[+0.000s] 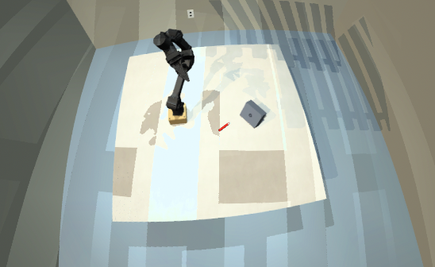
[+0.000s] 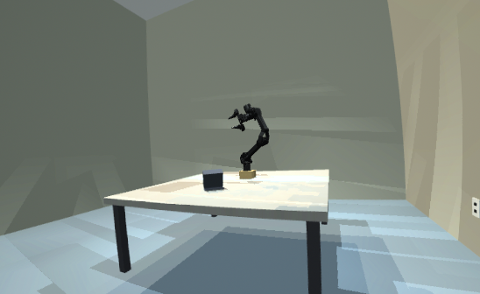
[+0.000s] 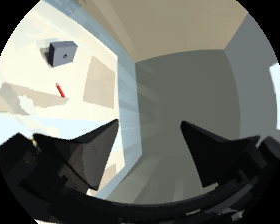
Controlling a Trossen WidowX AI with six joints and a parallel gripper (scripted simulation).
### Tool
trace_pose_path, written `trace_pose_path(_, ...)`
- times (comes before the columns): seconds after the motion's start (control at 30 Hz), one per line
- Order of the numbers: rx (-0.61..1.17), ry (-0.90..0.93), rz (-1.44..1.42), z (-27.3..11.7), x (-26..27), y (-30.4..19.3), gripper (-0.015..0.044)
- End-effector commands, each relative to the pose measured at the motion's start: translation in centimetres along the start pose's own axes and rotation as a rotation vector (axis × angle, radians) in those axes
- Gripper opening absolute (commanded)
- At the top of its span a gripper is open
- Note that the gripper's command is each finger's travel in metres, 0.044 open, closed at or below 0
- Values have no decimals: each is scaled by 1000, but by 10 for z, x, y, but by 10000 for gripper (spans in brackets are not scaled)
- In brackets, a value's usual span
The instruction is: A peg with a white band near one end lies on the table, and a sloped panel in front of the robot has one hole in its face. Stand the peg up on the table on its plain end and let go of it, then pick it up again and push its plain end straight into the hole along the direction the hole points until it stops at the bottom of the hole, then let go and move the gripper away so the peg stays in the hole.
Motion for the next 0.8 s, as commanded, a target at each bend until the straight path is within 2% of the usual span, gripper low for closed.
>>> trace_pose_path(0.0,-3,3,3,1,0,-1,426)
trace_pose_path(0.17,-90,90,82,21,-2,-27,440)
trace_pose_path(0.4,-212,263,175,72,3,-52,440)
trace_pose_path(0.77,-345,585,216,167,35,-37,440)
Point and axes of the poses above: the point midway between the two fingers, 35 mm back from their tips, its own z axis out along the fingers, its own x axis across the jaws, y = z × x, the point moved 3 cm from there along -z, back along the fingers, and after that the axes turned 15 degrees about -z, right-handed, at the moved point
